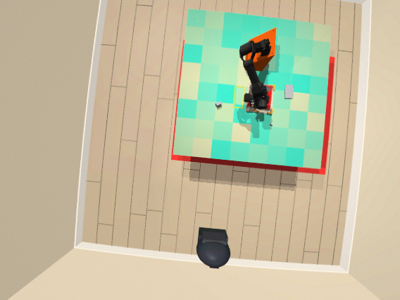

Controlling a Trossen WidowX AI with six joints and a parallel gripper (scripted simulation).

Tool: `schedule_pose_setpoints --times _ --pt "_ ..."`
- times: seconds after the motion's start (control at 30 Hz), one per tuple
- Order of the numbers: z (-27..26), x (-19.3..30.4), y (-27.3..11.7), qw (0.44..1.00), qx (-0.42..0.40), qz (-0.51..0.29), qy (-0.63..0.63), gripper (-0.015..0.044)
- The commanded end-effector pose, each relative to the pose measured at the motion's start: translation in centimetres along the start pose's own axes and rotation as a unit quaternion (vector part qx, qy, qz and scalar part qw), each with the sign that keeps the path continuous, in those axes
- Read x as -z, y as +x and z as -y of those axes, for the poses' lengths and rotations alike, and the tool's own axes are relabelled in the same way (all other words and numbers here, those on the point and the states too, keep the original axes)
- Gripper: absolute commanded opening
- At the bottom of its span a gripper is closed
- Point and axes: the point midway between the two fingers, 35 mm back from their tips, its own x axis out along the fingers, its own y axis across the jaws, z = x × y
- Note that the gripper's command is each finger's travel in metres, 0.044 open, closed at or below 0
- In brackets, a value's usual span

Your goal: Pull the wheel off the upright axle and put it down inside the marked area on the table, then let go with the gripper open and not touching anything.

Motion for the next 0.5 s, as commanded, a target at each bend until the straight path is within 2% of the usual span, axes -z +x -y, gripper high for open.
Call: schedule_pose_setpoints --times 0.0,0.47 --pt "0.14 -0.05 -0.26 1.0 0.001 0.002 0.004 0.0" --pt "0.13 -0.04 -0.72 1.0 0.001 0.002 0.004 0.0"
